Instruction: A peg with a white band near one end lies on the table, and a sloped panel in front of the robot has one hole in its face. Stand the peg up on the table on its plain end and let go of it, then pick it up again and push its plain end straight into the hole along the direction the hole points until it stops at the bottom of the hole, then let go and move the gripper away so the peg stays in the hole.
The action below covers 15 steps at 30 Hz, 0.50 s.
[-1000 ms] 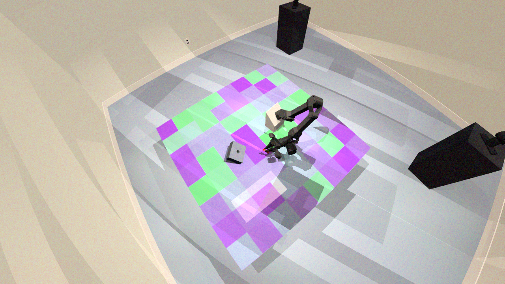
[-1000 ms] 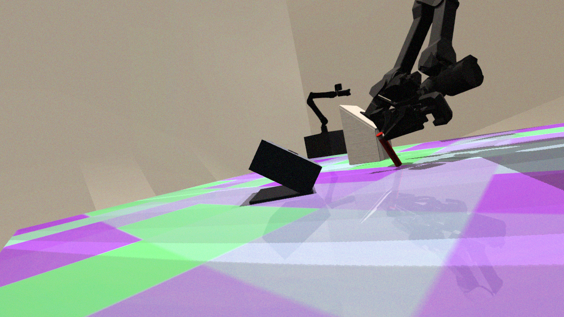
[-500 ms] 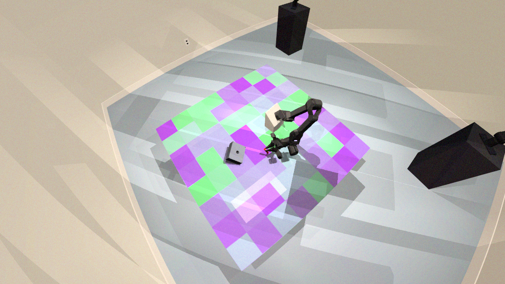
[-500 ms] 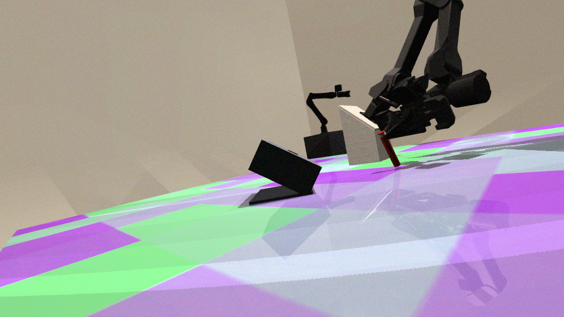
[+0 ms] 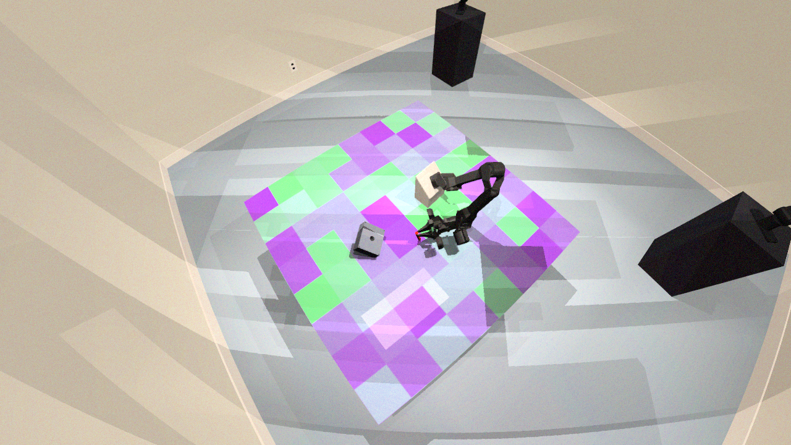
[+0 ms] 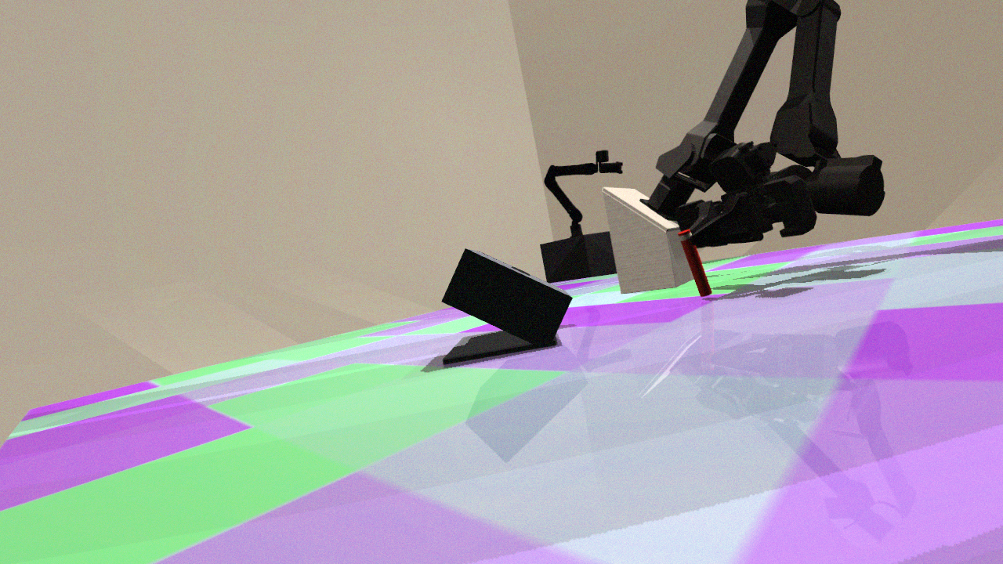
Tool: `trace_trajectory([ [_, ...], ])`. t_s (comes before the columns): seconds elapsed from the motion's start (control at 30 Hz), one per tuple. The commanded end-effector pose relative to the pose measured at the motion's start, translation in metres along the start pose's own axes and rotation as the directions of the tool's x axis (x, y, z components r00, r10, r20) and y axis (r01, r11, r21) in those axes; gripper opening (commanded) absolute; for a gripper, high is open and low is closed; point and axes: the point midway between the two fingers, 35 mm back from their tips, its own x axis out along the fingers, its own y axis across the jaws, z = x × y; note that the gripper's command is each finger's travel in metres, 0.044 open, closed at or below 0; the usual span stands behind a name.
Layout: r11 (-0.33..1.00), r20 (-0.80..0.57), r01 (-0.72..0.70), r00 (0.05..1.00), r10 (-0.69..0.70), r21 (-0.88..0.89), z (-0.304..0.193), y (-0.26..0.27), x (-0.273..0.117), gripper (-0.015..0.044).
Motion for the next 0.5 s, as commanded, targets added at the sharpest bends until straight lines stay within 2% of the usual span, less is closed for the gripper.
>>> trace_trajectory([
  [0.0, 1.000, 0.046, -0.005, 0.999, 0.005, 0.006, -0.0010, 0.0022, -0.0034, 0.0049],
  [0.47, 1.000, 0.043, -0.007, 0.999, 0.007, 0.012, -0.0023, 0.0024, -0.0042, 0.0049],
])
